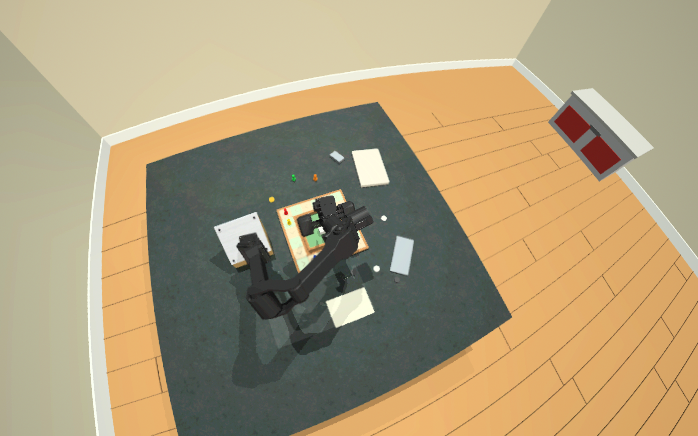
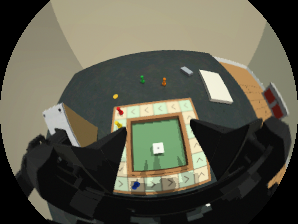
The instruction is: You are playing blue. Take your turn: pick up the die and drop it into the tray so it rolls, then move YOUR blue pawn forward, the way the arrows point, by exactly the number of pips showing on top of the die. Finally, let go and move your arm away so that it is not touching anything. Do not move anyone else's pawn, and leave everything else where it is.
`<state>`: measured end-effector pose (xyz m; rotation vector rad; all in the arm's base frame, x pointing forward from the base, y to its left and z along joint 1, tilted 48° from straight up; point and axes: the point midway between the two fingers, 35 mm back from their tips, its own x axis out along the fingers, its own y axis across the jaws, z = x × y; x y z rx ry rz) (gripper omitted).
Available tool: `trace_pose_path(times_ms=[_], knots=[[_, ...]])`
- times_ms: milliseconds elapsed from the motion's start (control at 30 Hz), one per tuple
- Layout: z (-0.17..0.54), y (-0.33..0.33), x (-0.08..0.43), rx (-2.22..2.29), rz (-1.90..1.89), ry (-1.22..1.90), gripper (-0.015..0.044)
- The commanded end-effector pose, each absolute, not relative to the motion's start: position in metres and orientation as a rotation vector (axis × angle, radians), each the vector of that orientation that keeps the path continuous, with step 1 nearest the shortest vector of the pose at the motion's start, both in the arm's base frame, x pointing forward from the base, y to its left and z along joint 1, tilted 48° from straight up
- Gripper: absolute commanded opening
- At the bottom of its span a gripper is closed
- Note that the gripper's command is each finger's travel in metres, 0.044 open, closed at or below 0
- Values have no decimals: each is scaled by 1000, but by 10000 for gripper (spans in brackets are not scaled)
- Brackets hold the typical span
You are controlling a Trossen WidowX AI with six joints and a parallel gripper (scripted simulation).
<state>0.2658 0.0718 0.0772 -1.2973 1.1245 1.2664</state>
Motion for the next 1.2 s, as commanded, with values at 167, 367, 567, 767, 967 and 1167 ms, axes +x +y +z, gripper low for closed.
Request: trace_pose_path(times_ms=[167,367,567,767,967,1167], knots=[[40,59,261,-1680,909,1628,440],[32,60,261,-1820,805,1683,440],[47,41,257,-1559,421,1689,309],[70,7,244,-1070,-175,1579,200],[89,-25,226,-554,-680,1339,200],[97,-42,213,-250,-930,1148,200]])
